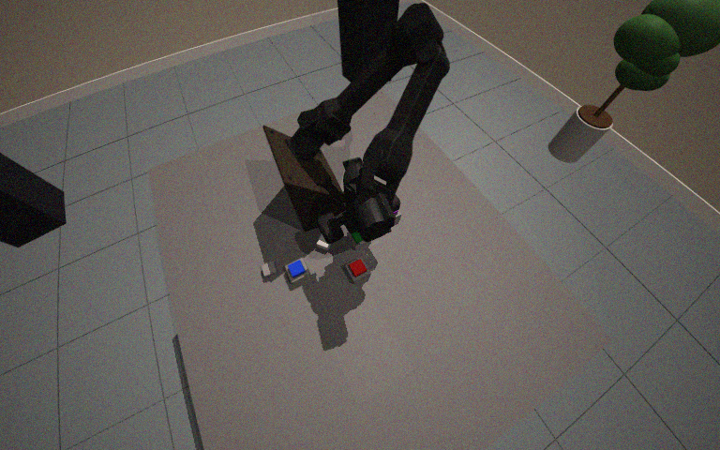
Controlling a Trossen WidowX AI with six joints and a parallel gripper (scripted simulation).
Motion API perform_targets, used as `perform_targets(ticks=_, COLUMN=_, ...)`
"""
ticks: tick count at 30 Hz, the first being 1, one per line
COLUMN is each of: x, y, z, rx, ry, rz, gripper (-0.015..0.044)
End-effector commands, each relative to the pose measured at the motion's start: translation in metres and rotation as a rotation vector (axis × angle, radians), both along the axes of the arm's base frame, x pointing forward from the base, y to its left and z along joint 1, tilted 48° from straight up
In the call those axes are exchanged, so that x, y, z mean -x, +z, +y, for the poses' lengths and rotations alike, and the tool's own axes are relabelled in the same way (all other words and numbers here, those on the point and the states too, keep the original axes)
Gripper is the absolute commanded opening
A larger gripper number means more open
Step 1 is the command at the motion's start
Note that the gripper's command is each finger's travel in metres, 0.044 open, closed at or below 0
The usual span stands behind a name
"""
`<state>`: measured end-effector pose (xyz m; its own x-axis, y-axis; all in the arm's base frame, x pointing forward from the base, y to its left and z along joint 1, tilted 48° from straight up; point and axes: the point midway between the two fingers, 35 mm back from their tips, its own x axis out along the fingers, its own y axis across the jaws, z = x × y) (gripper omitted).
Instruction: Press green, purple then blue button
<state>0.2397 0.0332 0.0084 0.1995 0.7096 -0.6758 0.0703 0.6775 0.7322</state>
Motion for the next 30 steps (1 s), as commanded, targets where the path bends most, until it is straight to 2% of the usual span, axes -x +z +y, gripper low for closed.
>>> perform_targets(ticks=1, x=0.001, y=-0.006, z=0.006, rx=-0.009, ry=-0.002, rz=0.012, gripper=0.0020)
perform_targets(ticks=30, x=-0.002, y=-0.020, z=0.022, rx=-0.011, ry=-0.002, rz=0.012, gripper=0.0020)
